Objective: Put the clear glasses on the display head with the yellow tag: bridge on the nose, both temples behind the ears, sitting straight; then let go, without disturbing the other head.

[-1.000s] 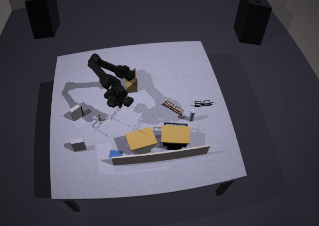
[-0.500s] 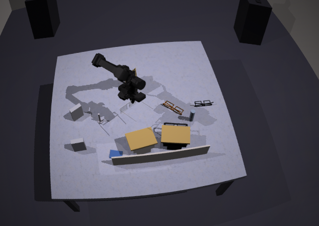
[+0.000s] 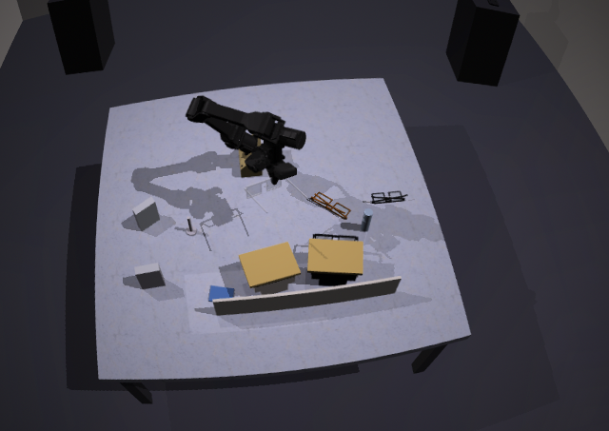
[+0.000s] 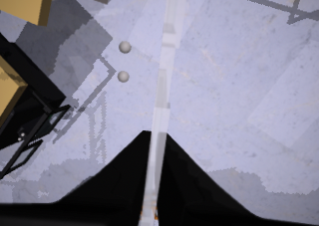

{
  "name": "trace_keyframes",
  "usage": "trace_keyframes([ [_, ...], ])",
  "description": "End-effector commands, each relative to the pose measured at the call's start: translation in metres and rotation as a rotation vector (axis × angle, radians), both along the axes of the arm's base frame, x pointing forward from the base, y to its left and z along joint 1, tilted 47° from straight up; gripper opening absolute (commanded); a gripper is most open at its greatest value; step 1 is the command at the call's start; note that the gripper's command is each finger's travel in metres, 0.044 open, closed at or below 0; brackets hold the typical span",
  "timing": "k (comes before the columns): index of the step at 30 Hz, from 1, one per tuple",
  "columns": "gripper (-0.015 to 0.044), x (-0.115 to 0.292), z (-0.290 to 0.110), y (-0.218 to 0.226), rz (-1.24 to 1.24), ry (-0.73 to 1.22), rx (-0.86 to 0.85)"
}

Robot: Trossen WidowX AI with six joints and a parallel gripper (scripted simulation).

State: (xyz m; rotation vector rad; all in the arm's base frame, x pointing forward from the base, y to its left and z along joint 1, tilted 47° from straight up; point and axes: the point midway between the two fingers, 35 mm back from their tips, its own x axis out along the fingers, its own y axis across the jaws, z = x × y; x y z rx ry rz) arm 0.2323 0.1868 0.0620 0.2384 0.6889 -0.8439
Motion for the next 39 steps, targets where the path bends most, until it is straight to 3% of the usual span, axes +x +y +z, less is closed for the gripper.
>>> trace_keyframes([
  [1, 0.0, -0.013, -0.011, 0.011, -0.019, -0.067, 0.023],
  [25, 0.0, -0.104, -0.071, 0.048, -0.121, -0.469, 0.272],
  [39, 0.0, -0.101, -0.068, 0.047, -0.119, -0.442, 0.256],
])
